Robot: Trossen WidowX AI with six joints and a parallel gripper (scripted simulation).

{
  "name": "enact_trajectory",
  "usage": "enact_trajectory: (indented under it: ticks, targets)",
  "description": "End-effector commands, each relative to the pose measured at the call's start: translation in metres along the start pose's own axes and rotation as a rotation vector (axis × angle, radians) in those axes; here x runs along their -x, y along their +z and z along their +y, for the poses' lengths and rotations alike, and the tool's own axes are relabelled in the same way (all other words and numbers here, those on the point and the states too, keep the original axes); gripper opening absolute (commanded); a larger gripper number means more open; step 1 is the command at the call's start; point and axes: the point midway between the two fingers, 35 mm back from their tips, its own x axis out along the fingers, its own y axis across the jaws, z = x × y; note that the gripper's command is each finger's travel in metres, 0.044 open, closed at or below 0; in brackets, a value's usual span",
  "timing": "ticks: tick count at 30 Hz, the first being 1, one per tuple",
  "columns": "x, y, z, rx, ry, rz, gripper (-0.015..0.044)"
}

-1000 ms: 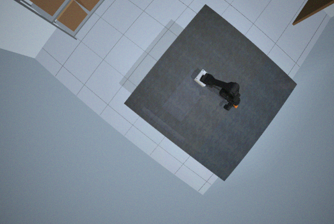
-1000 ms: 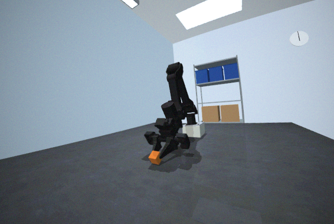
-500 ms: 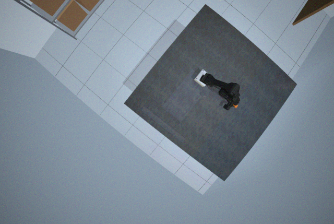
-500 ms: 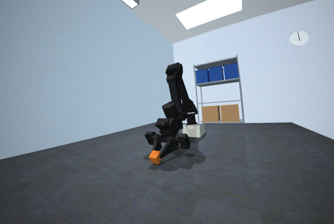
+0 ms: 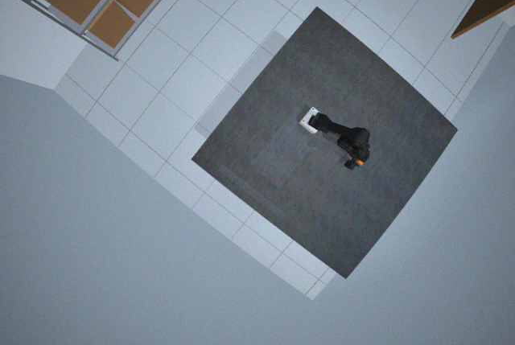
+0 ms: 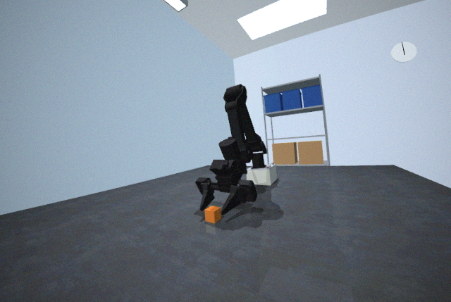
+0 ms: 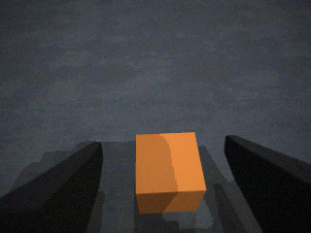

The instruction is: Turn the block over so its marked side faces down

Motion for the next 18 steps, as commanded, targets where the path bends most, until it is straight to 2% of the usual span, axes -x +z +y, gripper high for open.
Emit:
enact_trajectory:
  ticks: [1,2,18]
  targets:
    - [-0.0001,-0.0016,-0.0006,0.004,-0.003,0.004,0.042]
    - [-0.0001,-0.0016,-0.0006,0.004,-0.003,0.004,0.044]
    - [-0.0001,-0.0016,-0.0006,0.004,-0.003,0.004,0.044]
